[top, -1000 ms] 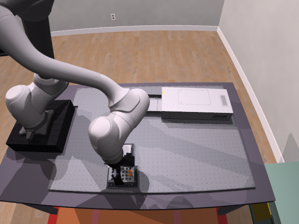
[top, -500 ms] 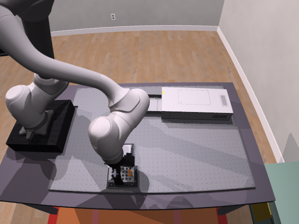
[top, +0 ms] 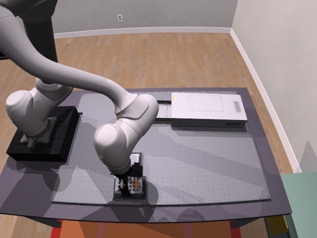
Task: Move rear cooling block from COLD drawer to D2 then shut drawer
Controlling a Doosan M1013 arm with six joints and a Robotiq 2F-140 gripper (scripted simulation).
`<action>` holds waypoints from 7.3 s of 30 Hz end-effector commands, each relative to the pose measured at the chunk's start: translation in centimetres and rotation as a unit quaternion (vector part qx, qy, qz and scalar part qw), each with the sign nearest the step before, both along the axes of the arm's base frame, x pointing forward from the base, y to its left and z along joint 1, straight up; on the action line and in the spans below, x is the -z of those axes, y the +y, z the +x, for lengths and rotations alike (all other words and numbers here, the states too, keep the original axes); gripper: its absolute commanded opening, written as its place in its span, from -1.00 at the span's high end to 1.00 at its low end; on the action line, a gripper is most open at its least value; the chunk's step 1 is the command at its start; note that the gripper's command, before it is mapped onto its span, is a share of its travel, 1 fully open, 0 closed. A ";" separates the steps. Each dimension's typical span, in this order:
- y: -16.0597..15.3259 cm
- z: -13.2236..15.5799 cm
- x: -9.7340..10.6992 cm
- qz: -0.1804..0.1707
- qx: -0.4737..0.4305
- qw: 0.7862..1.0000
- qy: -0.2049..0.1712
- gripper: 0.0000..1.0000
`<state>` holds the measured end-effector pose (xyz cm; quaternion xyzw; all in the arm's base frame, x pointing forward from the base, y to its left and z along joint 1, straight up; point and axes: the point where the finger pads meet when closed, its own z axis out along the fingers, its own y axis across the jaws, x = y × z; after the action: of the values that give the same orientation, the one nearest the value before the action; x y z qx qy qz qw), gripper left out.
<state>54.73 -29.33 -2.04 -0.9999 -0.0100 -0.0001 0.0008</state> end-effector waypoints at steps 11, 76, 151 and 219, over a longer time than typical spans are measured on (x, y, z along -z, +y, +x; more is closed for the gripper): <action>0.0 0.0 -0.1 0.000 0.000 1.000 -0.001 -0.32; 0.0 0.0 -9.8 0.000 0.000 1.000 -0.001 -0.32; 22.3 -6.2 -10.3 0.000 -0.679 0.734 -0.002 0.80; 45.5 -12.6 -9.6 0.000 -0.679 0.734 -0.002 0.80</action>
<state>42.38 15.10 7.56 -0.7272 -0.6864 -0.0008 0.0007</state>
